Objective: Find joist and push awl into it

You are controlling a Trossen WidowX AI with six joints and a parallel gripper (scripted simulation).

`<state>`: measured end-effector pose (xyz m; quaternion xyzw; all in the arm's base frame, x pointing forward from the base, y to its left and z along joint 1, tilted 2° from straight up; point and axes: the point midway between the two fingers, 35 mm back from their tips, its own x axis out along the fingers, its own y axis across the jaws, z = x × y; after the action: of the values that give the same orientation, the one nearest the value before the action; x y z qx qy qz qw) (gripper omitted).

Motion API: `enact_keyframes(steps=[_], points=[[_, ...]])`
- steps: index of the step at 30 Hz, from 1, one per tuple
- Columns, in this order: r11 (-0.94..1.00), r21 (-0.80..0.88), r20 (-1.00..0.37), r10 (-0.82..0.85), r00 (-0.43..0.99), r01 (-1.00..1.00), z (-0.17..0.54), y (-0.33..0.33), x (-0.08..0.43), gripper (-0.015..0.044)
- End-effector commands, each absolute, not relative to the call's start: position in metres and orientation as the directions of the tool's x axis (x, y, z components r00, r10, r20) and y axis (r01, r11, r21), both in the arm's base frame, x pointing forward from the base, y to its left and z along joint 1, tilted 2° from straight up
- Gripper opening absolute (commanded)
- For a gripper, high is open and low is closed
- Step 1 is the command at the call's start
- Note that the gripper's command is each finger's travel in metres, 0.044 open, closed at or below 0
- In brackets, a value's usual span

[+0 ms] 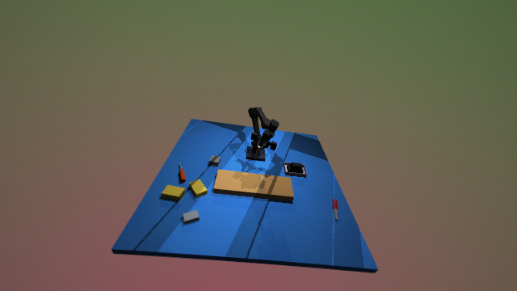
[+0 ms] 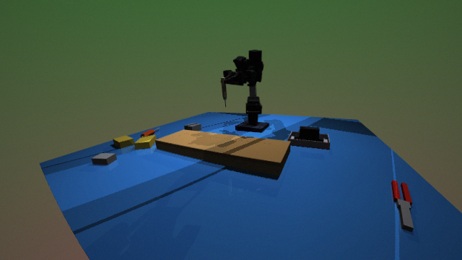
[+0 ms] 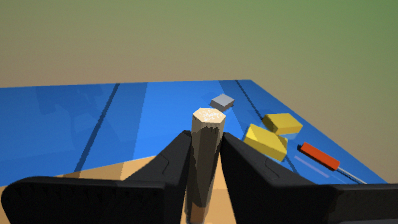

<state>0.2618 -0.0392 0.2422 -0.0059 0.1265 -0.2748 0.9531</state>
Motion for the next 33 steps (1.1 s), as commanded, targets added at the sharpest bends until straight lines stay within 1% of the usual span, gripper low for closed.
enact_keyframes(steps=[1, 18, 33], points=[[0.871, -0.069, -0.228, -0.488, 0.842, 0.486, 0.239, -0.028, 0.276, 0.0], [0.954, -0.003, -0.169, -0.296, 0.94, 0.3, 0.217, 0.033, 0.333, 0.0], [0.991, 0.039, -0.105, -0.124, 0.987, 0.128, 0.192, 0.087, 0.36, 0.0]])
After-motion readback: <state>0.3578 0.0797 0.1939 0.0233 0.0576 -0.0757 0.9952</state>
